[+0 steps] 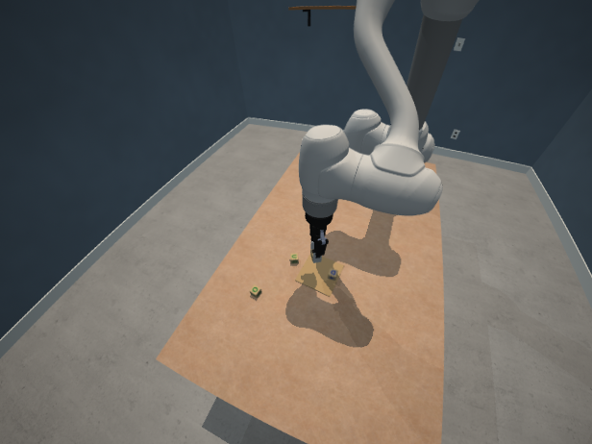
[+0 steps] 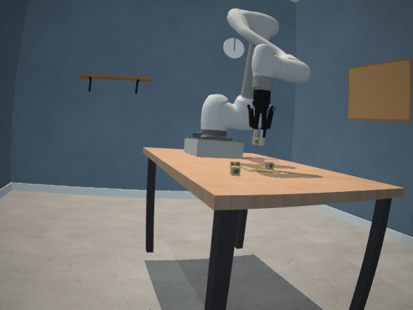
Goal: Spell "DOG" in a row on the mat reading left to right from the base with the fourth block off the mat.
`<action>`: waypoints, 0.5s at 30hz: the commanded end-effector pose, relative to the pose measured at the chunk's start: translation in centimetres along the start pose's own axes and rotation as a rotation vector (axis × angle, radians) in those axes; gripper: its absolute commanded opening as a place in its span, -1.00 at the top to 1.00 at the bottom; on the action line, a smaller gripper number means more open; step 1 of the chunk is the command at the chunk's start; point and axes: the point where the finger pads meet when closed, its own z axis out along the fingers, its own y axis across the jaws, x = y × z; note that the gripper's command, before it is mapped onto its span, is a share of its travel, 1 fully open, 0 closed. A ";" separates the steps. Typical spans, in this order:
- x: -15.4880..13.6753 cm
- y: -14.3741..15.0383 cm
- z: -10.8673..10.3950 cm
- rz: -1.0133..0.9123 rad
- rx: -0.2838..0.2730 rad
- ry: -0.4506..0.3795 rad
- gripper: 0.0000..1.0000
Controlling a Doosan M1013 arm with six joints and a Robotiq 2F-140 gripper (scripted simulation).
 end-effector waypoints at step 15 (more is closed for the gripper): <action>1.1 0.8 0.0 -0.525 0.008 -0.007 0.68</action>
